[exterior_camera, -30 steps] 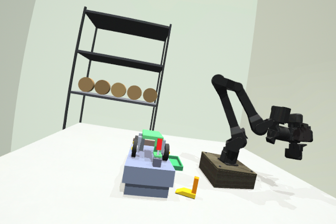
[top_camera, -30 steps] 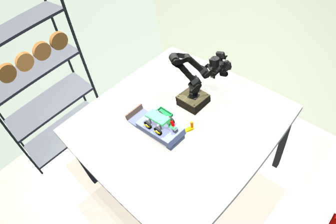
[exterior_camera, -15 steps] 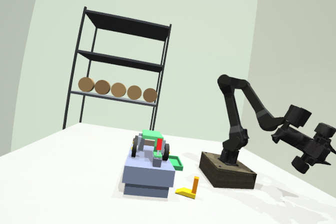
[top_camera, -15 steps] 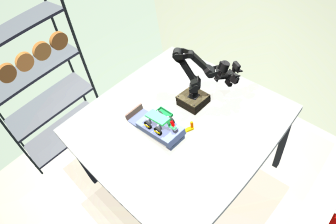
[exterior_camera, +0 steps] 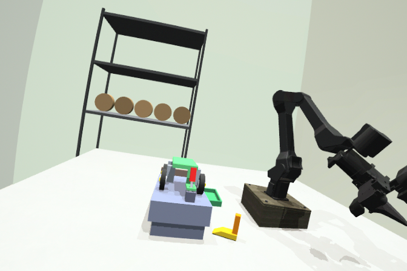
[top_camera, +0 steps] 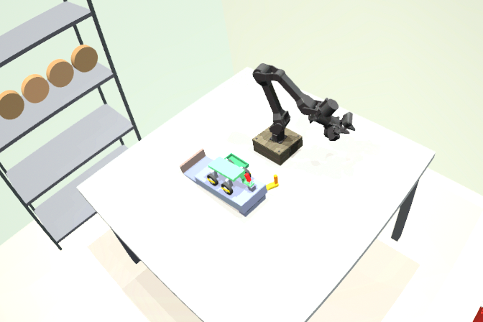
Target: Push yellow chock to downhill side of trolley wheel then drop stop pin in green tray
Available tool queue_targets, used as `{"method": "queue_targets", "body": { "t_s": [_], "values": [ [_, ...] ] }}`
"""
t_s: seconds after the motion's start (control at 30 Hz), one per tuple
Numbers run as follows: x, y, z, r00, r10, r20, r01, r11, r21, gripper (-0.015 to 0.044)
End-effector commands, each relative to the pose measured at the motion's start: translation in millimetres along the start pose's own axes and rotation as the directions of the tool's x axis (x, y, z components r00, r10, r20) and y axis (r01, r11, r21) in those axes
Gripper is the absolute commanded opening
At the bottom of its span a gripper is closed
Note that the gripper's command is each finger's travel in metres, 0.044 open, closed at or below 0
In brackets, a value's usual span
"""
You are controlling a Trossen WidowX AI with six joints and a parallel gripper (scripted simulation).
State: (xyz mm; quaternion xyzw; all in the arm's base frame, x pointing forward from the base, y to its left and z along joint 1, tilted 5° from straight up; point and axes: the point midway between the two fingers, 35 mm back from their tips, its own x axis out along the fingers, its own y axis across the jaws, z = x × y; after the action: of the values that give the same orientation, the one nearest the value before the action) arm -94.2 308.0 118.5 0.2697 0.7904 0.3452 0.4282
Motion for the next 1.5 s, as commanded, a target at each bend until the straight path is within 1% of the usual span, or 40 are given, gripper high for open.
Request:
{"method": "queue_targets", "body": {
  "t_s": [0.0, 0.2, 0.4, 0.6, 0.8, 0.97, 1.13, 1.3, 1.47],
  "values": [
    [-6.4, 5.5, 35.9, 0.993, -0.025, 0.119, 0.008, 0.991, 0.135, 0.0190],
    [-24.9, 4.9, 86.9, 0.957, -0.091, 0.275, -0.013, 0.935, 0.355, 0.0190],
    [-51.6, -1.9, 132.7, 0.899, -0.178, 0.401, -0.081, 0.831, 0.551, 0.0190],
    [-84.7, -14.7, 171.1, 0.827, -0.279, 0.488, -0.183, 0.687, 0.703, 0.0190],
    [-122.3, -30.9, 200.1, 0.750, -0.388, 0.536, -0.315, 0.503, 0.805, 0.0190],
    [-156.1, -47.0, 217.1, 0.687, -0.481, 0.545, -0.435, 0.329, 0.838, 0.0190],
    [-190.7, -64.6, 227.1, 0.631, -0.570, 0.526, -0.551, 0.148, 0.822, 0.0190],
    [-225.2, -82.9, 230.1, 0.586, -0.652, 0.482, -0.654, -0.029, 0.756, 0.0190],
    [-258.6, -101.1, 226.6, 0.554, -0.721, 0.416, -0.737, -0.194, 0.647, 0.0190]
  ]
}}
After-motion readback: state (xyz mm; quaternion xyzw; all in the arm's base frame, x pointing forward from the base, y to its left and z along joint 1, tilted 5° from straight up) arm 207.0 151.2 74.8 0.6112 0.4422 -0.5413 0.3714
